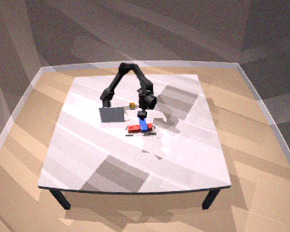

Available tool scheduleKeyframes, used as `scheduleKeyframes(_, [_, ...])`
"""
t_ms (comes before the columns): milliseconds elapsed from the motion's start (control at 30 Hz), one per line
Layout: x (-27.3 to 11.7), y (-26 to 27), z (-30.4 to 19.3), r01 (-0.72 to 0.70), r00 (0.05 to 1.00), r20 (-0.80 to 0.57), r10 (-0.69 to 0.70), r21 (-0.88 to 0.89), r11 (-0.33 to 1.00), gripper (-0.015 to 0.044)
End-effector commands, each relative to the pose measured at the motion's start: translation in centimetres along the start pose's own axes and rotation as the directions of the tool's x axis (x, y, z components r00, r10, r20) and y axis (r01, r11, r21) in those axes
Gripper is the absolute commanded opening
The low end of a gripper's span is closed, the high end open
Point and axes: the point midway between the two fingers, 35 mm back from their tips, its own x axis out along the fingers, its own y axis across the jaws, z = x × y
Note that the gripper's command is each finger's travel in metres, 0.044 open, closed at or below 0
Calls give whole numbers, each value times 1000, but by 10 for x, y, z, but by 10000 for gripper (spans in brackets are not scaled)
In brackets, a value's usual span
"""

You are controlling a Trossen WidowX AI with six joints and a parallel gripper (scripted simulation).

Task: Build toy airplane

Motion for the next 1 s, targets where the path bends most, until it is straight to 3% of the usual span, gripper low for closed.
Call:
scheduleKeyframes(0, [-6, 24, -1, 14, 1000, 3, -14, -32, 999, 440])
scheduleKeyframes(300, [-14, 121, -26, 29, 1000, 8, -29, -52, 998, 440])
scheduleKeyframes(633, [0, 229, -104, -8, 1000, -5, 8, -8, 1000, 440])
scheduleKeyframes(900, [6, 240, -118, -15, 1000, -8, 15, -2, 1000, 440])
scheduleKeyframes(967, [25, 240, -117, -12, 1000, -7, 12, -2, 1000, 440])
